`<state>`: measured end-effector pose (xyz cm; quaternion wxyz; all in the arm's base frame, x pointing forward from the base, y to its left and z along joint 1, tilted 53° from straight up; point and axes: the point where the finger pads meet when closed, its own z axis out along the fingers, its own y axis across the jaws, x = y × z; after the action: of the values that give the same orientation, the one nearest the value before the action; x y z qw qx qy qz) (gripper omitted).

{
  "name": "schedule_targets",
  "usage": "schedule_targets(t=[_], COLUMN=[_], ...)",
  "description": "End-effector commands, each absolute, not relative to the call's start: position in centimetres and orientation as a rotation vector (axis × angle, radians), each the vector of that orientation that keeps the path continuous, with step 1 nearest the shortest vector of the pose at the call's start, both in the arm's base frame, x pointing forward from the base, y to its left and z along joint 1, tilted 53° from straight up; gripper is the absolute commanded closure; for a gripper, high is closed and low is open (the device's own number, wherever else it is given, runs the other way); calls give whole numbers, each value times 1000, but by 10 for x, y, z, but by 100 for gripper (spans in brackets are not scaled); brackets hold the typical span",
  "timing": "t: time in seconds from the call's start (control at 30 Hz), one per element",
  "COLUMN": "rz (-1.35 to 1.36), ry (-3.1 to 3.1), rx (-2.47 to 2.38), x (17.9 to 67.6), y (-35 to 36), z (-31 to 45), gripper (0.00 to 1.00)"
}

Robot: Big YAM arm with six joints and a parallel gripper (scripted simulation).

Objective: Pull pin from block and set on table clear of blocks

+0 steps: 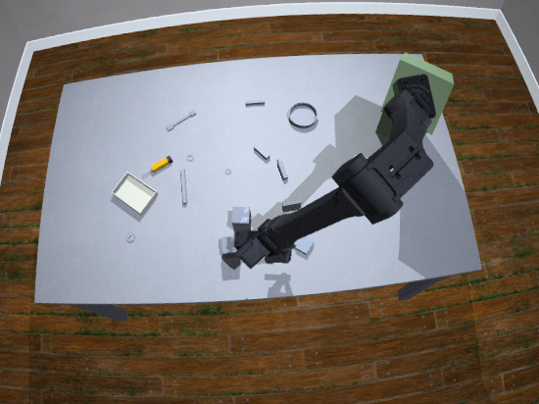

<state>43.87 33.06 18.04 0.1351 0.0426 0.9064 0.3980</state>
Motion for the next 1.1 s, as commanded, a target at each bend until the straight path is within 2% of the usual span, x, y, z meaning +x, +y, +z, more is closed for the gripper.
schedule_targets(t=[0.0,1.07], rz=[1172,1173], ry=[2597,2593], rx=[106,106], x=[435,430], y=[342,369], z=[209,238], gripper=[100,100])
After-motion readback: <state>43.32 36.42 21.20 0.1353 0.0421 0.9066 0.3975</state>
